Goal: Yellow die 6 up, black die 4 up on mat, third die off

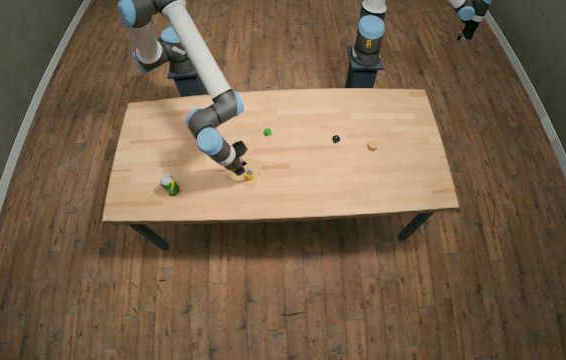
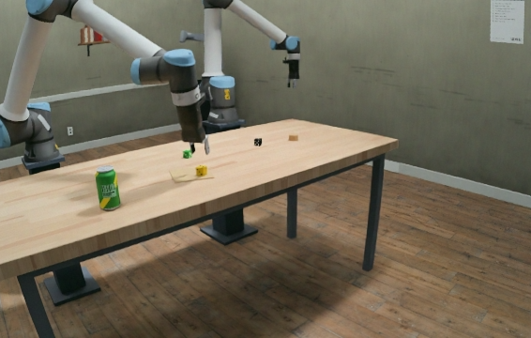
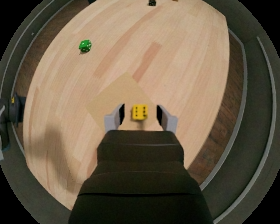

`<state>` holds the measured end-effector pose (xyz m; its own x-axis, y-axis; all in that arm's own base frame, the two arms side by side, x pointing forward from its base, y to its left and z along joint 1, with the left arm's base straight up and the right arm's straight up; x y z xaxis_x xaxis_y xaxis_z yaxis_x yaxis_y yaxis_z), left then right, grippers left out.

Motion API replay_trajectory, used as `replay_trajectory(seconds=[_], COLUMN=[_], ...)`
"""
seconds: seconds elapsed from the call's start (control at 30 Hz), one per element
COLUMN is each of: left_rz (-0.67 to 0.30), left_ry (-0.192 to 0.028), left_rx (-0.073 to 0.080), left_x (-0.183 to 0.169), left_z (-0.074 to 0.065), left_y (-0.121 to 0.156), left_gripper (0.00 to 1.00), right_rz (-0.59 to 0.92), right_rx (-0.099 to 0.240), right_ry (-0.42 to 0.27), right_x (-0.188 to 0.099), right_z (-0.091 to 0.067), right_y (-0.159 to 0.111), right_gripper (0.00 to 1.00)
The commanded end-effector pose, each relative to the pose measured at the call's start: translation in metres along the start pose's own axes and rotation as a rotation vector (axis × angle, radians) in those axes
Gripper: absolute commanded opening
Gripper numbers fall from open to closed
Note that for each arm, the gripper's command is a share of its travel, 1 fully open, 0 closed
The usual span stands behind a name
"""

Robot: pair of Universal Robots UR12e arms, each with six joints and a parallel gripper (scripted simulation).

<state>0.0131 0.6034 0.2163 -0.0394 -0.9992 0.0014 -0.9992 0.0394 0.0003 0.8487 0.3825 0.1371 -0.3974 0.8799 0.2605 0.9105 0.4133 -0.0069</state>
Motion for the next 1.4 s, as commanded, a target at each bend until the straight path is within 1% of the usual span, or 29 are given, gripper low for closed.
replay_trajectory(seconds=[0.0, 0.1, 0.17, 0.4, 0.47, 0.57, 0.63, 0.73, 1.37], left_rz=[0.000, 0.000, 0.000, 0.000, 0.000, 0.000, 0.000, 0.000, 0.000], left_ry=[-0.002, -0.002, -0.002, -0.002, -0.002, -0.002, -0.002, -0.002, -0.002], left_rx=[0.000, 0.000, 0.000, 0.000, 0.000, 0.000, 0.000, 0.000, 0.000], left_x=[-0.001, -0.001, -0.001, -0.001, -0.001, -0.001, -0.001, -0.001, -0.001], left_z=[-0.001, -0.001, -0.001, -0.001, -0.001, -0.001, -0.001, -0.001, -0.001], left_y=[0.000, 0.000, 0.000, 0.000, 0.000, 0.000, 0.000, 0.000, 0.000], left_gripper=[1.00, 1.00, 1.00, 1.00, 1.00, 1.00, 1.00, 1.00, 1.00], right_rz=[-0.001, 0.000, 0.000, 0.001, 0.001, 0.000, 0.000, 0.000, 0.000], right_rx=[-0.002, -0.002, -0.001, -0.001, -0.001, -0.004, -0.006, -0.007, -0.007], right_ry=[-0.002, -0.014, -0.036, -0.177, -0.177, -0.230, -0.252, -0.263, -0.264], right_x=[0.001, 0.001, 0.002, 0.009, 0.009, 0.012, 0.013, 0.014, 0.014], right_z=[-0.002, -0.001, 0.000, 0.002, 0.002, 0.001, 0.001, 0.000, 0.000], right_y=[0.001, 0.001, 0.000, 0.000, 0.000, 0.000, 0.000, 0.000, 0.000], right_gripper=[1.00, 1.00, 1.00, 1.00, 1.00, 1.00, 1.00, 1.00, 1.00])
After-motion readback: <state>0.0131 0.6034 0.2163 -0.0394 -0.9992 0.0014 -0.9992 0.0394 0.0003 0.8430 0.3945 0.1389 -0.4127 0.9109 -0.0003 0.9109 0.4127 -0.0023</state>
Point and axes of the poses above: on each arm, the point where the finger pads meet when closed, its own z axis out along the fingers, its own y axis across the jaws, x = y × z, the point moved 4 cm from there along -z, back along the fingers, and after that the axes turned 1 degree about z, right-handed, at the moved point
